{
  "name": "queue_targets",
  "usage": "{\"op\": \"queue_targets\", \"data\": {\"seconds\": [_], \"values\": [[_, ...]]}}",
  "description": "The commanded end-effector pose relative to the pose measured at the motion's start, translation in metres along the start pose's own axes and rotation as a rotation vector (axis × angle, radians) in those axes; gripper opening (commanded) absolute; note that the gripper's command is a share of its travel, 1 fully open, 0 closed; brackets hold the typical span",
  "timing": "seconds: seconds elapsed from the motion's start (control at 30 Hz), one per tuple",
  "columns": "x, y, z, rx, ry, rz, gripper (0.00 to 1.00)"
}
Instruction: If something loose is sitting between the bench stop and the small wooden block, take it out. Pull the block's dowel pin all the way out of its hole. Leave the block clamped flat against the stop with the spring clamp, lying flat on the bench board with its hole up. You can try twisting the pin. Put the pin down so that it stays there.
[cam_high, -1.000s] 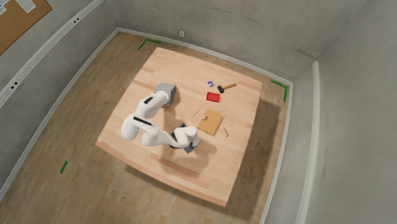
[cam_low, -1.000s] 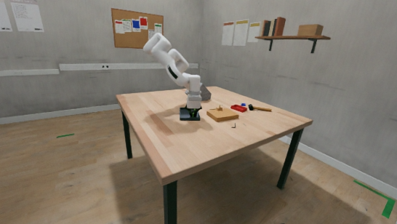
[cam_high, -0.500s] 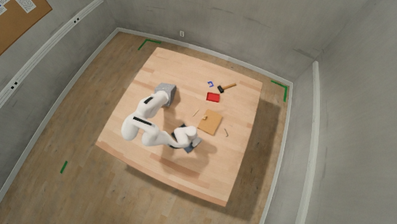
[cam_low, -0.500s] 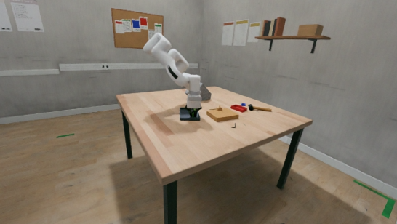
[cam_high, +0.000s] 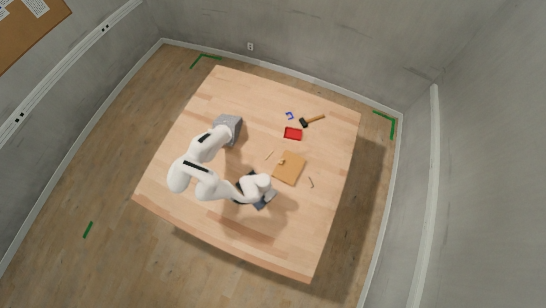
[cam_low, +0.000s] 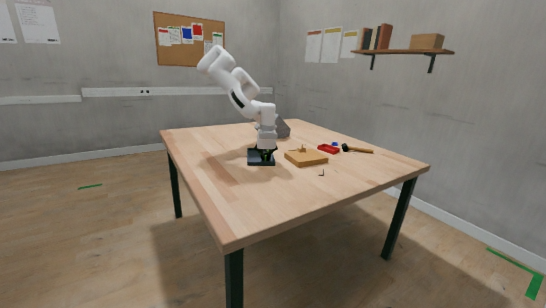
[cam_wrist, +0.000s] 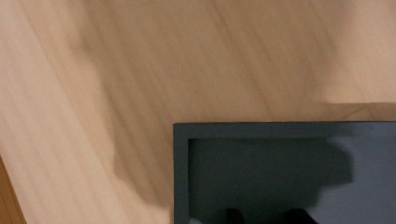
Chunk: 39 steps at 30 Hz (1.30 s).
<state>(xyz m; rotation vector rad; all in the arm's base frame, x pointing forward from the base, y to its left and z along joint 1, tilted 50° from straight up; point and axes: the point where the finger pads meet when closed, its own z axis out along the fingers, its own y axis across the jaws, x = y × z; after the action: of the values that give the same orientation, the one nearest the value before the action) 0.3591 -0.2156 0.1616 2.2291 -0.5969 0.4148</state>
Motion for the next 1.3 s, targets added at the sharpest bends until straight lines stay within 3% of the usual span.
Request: {"op": "queue_targets", "data": {"seconds": [0.0, 0.57, 1.27], "values": [[0.001, 0.0, -0.001, 0.001, 0.002, 0.001, 0.0], [0.001, 0.0, -0.013, 0.001, 0.002, 0.001, 0.0], [0.001, 0.0, -0.064, 0.001, 0.002, 0.001, 0.0]]}}
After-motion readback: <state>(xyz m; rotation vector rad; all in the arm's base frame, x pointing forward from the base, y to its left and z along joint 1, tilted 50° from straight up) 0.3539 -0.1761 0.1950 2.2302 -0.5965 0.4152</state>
